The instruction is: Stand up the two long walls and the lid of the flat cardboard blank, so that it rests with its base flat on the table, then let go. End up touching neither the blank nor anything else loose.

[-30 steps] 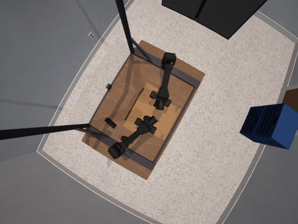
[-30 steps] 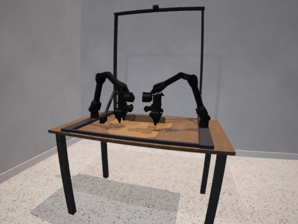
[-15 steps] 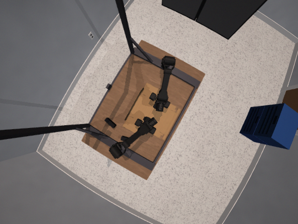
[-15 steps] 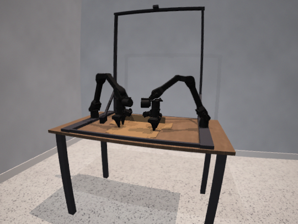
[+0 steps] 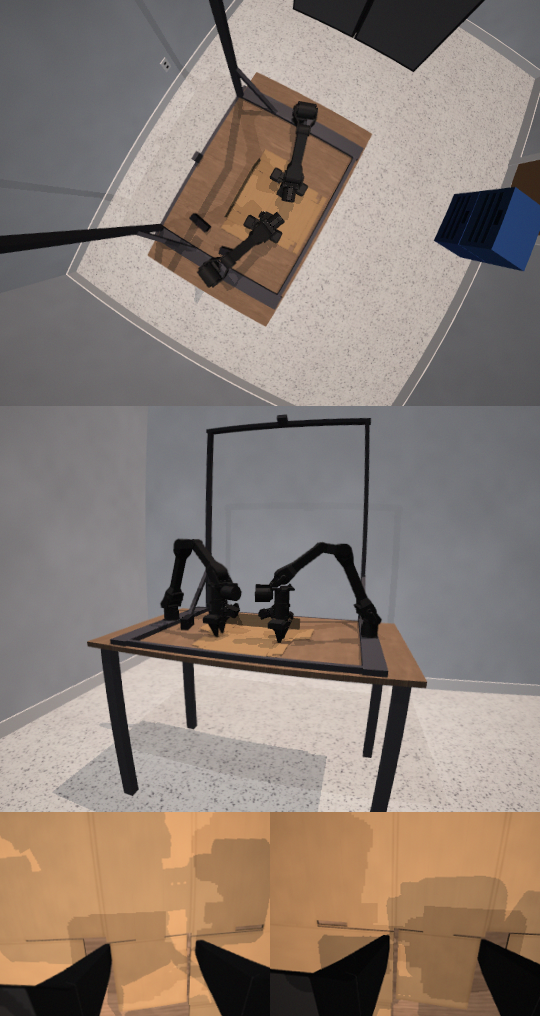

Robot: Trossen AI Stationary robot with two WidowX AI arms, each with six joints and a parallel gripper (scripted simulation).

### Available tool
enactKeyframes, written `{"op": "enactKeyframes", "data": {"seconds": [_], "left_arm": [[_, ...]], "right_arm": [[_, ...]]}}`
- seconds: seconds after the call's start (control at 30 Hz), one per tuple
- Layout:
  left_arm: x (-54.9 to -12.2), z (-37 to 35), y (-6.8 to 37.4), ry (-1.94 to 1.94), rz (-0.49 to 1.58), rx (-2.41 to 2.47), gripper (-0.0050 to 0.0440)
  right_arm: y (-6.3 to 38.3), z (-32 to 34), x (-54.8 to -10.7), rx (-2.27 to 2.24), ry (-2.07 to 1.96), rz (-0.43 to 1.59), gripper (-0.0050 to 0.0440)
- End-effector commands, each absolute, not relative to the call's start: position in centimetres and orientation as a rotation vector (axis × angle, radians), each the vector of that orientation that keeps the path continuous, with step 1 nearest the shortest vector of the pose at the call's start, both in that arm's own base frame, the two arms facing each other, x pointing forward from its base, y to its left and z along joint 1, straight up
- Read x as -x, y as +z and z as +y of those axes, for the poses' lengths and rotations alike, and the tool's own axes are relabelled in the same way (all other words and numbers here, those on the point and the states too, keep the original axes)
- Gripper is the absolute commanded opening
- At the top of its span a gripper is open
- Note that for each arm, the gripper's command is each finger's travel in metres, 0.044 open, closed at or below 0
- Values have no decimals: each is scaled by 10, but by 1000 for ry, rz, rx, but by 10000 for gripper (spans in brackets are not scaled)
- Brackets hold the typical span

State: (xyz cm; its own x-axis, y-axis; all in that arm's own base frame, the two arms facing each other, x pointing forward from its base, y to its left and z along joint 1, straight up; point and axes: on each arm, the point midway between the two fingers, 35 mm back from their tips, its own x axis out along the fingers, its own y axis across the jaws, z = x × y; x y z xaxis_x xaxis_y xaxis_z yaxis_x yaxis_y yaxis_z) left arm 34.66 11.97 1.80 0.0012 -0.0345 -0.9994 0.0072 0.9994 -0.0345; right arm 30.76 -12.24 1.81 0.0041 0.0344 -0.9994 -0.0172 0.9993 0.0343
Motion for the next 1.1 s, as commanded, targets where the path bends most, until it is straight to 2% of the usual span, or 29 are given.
{"op": "enactKeyframes", "data": {"seconds": [0.0, 1.07], "left_arm": [[-350, 116, 23, -29, 1547, 18, 274], [-351, 107, 17, -24, 1547, 16, 274]], "right_arm": [[22, -119, -310, -6, 36, 1549, 274], [15, -109, -308, -5, 31, 1550, 274]]}}
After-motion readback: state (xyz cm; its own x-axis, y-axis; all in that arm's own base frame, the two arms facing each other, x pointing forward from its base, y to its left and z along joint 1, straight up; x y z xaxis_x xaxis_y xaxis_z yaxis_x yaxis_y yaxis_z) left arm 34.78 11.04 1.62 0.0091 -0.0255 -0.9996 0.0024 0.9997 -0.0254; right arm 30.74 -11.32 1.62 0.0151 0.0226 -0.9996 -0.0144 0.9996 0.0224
